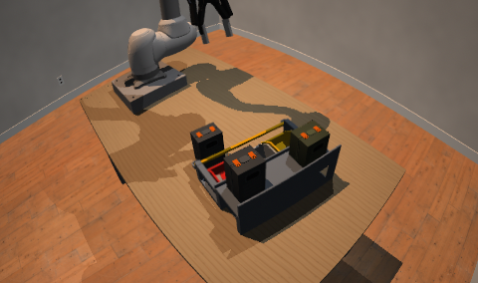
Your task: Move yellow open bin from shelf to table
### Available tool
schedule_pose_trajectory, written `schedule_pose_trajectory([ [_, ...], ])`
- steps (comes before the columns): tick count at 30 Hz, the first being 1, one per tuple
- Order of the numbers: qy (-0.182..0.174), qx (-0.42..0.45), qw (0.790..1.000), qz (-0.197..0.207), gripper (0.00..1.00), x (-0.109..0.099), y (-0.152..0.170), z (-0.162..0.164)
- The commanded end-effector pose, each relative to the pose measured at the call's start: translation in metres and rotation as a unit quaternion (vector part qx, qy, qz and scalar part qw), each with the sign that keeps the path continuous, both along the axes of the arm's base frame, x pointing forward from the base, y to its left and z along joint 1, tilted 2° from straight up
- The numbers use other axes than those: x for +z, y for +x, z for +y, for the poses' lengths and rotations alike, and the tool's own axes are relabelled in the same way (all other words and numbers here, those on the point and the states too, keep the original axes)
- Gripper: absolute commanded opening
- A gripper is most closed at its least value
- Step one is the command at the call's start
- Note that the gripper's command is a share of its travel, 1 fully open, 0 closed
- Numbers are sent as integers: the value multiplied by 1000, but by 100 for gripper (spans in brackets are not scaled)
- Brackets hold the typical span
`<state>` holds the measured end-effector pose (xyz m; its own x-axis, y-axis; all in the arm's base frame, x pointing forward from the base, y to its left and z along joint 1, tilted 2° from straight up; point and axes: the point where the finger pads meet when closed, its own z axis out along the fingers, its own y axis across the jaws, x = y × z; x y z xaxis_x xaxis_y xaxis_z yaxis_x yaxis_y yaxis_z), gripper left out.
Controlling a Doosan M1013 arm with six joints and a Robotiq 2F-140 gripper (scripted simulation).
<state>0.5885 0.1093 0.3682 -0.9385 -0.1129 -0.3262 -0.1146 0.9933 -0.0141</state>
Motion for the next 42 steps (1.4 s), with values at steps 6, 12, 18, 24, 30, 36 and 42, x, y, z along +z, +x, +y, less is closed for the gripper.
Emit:
schedule_pose_trajectory([
  [6,0,0,1000,0,57,-1,1,-3],
  [12,0,0,1000,0,57,-1,1,-3],
  [18,0,0,1000,0,57,-2,1,-5],
  [24,0,0,1000,0,57,-2,1,-5],
  [30,0,0,1000,0,57,-2,1,-5],
  [36,0,0,1000,0,57,-3,1,-6],
  [42,0,0,1000,0,57,-3,1,-6],
])
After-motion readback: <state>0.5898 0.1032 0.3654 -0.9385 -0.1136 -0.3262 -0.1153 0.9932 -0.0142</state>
